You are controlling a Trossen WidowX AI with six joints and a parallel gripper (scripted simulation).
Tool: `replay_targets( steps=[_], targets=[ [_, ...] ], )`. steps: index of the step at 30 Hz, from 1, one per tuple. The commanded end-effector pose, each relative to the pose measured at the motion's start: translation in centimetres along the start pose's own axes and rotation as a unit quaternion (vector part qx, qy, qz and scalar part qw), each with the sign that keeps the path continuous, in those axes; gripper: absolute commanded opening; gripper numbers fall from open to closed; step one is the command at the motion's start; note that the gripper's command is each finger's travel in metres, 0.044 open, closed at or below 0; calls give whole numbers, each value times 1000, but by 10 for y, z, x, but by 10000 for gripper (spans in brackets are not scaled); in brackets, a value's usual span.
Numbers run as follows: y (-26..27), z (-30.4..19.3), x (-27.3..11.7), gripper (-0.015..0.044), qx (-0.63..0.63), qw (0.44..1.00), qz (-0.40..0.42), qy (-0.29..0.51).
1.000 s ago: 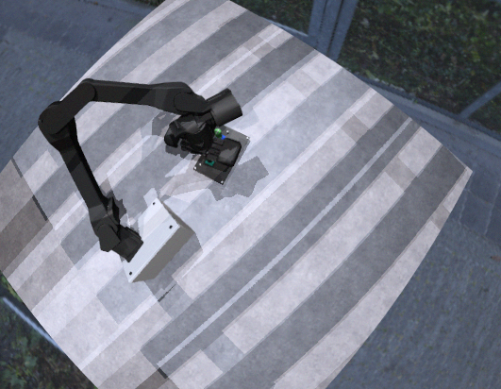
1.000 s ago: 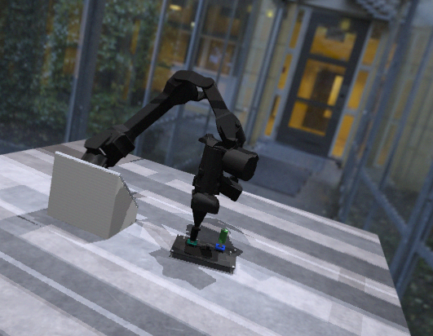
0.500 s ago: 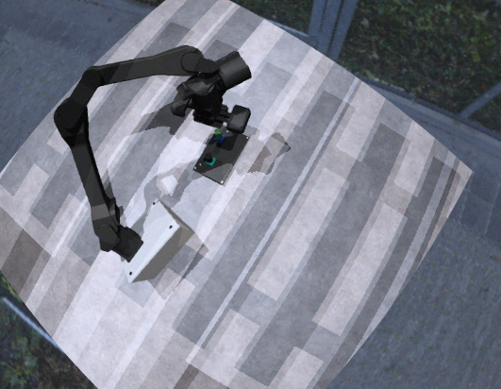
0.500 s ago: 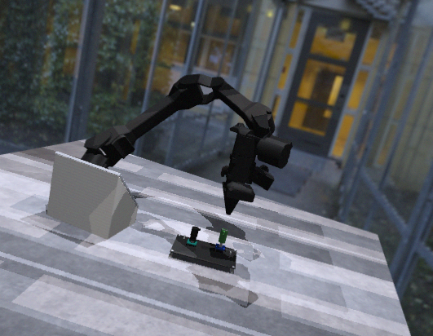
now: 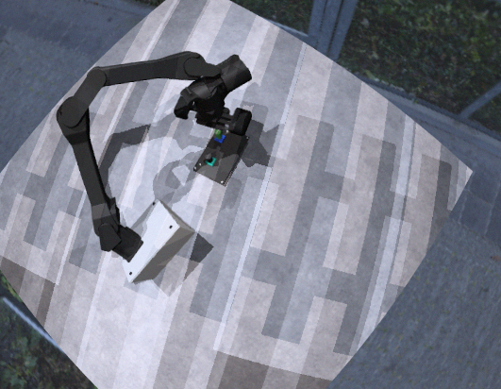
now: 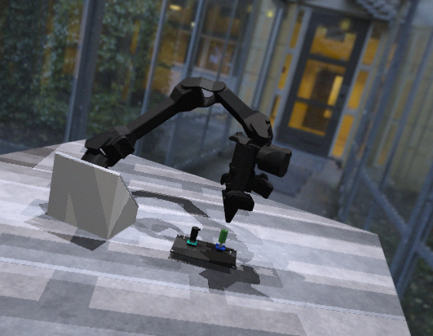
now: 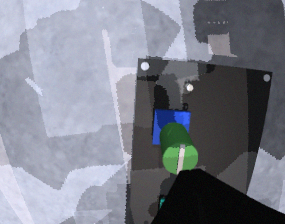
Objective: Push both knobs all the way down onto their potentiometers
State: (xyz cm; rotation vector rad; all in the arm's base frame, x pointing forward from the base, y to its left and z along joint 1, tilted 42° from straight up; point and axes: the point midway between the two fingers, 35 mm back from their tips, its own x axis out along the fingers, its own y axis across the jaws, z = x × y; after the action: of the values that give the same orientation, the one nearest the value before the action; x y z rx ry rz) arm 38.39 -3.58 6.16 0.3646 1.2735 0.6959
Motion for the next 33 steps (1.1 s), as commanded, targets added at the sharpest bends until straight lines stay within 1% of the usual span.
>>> replay_targets(
  steps=[1, 8, 33],
  targets=[
    [1, -2, 8, 0, 3, 1000, 3, 1],
    [1, -2, 18, 0, 3, 1000, 3, 1],
    [1, -2, 22, 0, 3, 1000, 3, 1]
  ],
)
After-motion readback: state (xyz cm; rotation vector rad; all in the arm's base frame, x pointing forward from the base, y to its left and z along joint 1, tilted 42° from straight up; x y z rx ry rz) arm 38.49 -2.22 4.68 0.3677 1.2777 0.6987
